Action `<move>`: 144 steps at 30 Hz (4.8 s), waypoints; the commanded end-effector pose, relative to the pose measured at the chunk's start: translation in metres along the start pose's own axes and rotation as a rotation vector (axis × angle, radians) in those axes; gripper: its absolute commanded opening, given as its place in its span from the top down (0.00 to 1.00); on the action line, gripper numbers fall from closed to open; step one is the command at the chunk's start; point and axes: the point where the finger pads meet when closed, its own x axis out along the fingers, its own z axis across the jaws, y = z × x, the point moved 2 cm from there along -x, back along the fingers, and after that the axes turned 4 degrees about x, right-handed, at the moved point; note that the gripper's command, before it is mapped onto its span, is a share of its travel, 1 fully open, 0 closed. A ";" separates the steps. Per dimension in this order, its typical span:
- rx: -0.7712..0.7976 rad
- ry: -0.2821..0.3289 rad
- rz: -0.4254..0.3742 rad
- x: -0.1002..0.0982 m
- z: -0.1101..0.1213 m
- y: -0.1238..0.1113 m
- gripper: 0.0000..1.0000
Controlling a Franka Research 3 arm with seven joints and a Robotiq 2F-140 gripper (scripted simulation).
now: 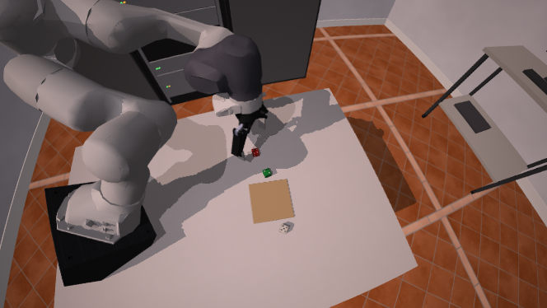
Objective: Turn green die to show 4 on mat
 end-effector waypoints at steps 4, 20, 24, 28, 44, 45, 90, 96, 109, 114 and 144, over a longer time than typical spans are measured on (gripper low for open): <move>0.033 -0.001 0.005 0.000 0.000 0.002 0.00; 0.033 -0.001 0.005 0.000 0.000 0.002 0.00; 0.033 -0.001 0.005 0.000 0.000 0.002 0.00; 0.033 -0.001 0.005 0.000 0.000 0.002 0.00; 0.033 -0.001 0.005 -0.036 0.000 0.001 0.00; 0.033 -0.001 0.005 -0.043 0.000 0.001 0.00; 0.640 0.001 0.005 -0.082 -0.057 -0.099 0.00; 0.640 0.001 0.005 -0.082 -0.057 -0.099 0.00; 0.639 0.001 0.005 -0.082 -0.057 -0.099 0.00; 0.607 0.001 0.004 -0.082 -0.058 -0.099 0.00; -0.081 0.009 0.004 -0.079 -0.063 -0.099 0.00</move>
